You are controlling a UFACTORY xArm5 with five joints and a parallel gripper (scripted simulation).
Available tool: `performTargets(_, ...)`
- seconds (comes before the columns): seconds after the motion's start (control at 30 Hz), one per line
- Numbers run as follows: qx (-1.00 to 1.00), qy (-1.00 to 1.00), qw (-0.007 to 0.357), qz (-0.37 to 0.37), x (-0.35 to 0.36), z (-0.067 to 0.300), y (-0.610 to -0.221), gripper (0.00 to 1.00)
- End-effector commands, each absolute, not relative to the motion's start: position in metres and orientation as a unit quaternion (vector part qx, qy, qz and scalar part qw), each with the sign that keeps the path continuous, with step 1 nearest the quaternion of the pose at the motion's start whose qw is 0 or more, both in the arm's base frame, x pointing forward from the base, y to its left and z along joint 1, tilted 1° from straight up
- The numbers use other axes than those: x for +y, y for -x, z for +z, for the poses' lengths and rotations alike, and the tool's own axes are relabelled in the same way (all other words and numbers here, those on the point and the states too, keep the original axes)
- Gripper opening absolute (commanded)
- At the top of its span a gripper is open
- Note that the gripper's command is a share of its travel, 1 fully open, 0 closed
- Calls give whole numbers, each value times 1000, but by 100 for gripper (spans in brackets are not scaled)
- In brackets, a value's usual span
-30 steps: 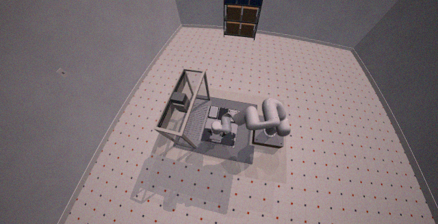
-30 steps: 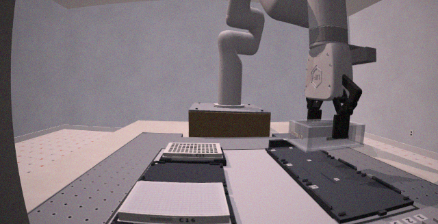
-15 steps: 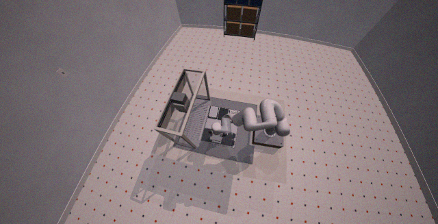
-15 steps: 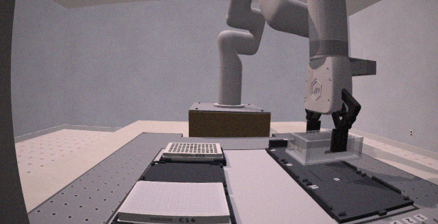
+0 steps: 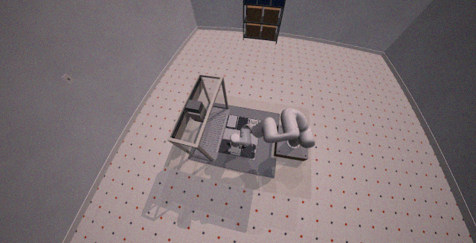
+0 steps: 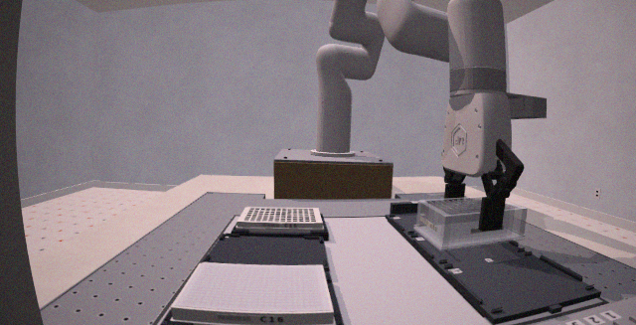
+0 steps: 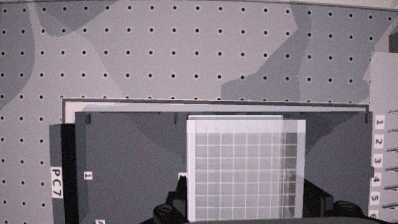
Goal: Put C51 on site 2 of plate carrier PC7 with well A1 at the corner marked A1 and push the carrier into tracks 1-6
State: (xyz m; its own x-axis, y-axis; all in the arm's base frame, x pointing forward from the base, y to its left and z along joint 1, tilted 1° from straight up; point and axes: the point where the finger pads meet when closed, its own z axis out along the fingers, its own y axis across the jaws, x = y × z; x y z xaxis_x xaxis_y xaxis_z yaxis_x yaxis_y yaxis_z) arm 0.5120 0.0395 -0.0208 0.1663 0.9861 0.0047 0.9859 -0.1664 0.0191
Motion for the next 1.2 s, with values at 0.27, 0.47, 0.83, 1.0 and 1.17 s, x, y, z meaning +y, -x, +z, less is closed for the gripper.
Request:
performTargets(0.27,646,-764,7,9,40,-20,-513,0)
performTargets(0.47,646,-764,7,9,40,-23,-513,0)
performTargets(0.83,646,-764,7,9,40,-29,-513,0)
performTargets(1.0,646,-764,7,9,40,-32,-514,0)
performTargets(1.17,646,-764,7,9,40,-33,-514,0)
